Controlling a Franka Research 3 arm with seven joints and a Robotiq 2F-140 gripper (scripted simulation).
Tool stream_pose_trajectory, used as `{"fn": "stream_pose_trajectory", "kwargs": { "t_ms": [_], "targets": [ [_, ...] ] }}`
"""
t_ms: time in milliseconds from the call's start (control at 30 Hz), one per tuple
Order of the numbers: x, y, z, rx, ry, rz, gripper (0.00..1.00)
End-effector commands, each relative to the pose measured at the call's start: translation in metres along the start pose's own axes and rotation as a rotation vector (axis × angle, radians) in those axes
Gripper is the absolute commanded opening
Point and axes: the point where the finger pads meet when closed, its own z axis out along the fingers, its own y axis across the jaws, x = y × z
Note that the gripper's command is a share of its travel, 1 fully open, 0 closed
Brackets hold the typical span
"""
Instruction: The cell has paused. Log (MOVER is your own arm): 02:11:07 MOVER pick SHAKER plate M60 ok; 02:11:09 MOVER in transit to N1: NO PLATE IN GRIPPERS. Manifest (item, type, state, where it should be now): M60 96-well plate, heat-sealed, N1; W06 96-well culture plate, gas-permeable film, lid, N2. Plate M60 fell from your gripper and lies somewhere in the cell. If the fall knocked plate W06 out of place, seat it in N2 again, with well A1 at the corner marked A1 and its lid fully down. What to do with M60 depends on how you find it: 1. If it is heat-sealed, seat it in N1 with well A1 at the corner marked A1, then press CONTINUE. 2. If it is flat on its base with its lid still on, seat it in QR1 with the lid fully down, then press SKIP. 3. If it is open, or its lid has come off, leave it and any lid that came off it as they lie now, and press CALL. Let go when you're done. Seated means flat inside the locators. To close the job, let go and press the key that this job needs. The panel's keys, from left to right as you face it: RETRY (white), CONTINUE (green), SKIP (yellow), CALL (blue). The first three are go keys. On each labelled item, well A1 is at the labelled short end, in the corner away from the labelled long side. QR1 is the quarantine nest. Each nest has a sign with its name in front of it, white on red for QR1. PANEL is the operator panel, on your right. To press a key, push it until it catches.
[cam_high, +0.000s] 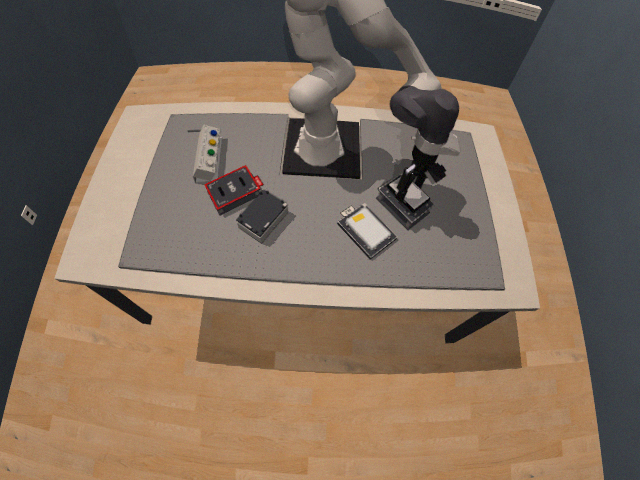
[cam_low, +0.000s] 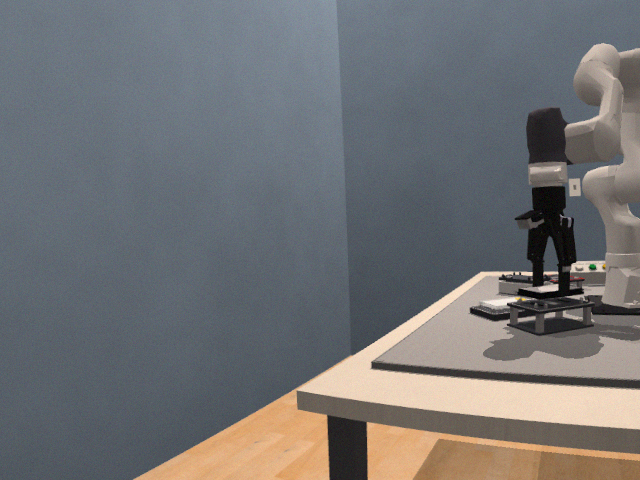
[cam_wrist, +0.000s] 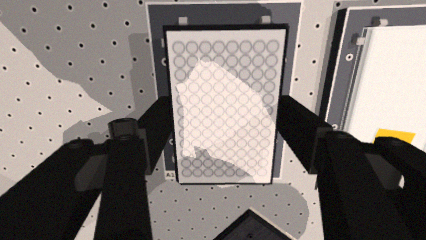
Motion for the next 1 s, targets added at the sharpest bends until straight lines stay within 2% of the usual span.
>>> {"fn": "stream_pose_trajectory", "kwargs": {
  "t_ms": [0,967],
  "targets": [
    [-0.0002,0.0004,0.0008,-0.002,0.000,-0.007,0.10],
    [-0.0002,0.0004,0.0049,-0.002,0.000,-0.007,0.10]
  ]
}}
